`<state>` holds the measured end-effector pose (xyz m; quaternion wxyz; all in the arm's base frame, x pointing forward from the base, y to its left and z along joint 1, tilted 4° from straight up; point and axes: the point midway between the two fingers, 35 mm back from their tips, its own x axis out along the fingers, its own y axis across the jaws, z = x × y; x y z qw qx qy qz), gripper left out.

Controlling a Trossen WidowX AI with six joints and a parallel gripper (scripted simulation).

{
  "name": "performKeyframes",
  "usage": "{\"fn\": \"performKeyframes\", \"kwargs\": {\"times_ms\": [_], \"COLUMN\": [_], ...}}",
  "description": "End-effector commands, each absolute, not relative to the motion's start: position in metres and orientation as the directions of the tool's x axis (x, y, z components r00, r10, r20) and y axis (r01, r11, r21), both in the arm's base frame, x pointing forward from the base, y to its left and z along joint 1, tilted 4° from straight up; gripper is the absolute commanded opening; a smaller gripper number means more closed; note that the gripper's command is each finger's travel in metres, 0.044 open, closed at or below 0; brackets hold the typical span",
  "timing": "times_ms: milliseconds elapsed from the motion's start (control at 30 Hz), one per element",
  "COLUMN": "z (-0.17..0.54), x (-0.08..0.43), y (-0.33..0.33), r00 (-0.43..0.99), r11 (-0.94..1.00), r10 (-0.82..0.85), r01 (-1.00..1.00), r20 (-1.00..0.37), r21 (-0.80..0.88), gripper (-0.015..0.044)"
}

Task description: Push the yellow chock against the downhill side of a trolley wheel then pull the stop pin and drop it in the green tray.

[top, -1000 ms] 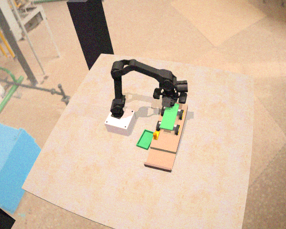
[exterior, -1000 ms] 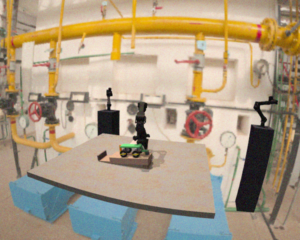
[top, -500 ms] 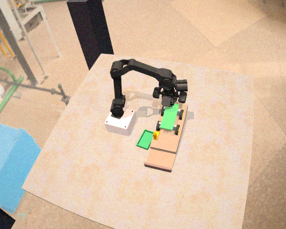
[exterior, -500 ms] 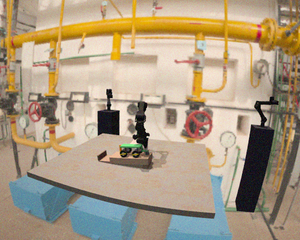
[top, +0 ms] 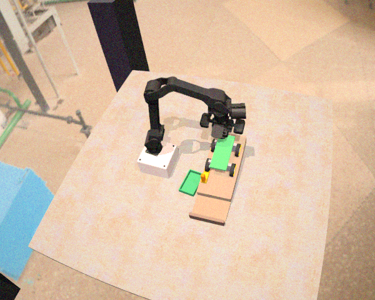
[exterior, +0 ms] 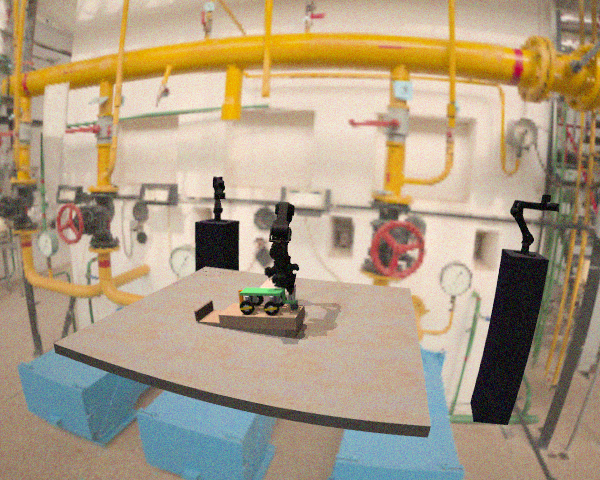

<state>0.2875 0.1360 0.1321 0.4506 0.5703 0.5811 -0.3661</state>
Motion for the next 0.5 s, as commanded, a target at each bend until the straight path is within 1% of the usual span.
{"fn": "performKeyframes", "kwargs": {"times_ms": [0,467], "z": [0.1375,0.1456], "x": [0.2872,0.2867], "y": [0.1358,0.1340], "r00": [0.061,0.061], "r11": [0.087,0.087], "r10": [0.337,0.337], "r01": [0.992,0.992], "r20": [-0.940,-0.940], "r21": [0.095,0.095], "gripper": [0.0000,0.0000]}}
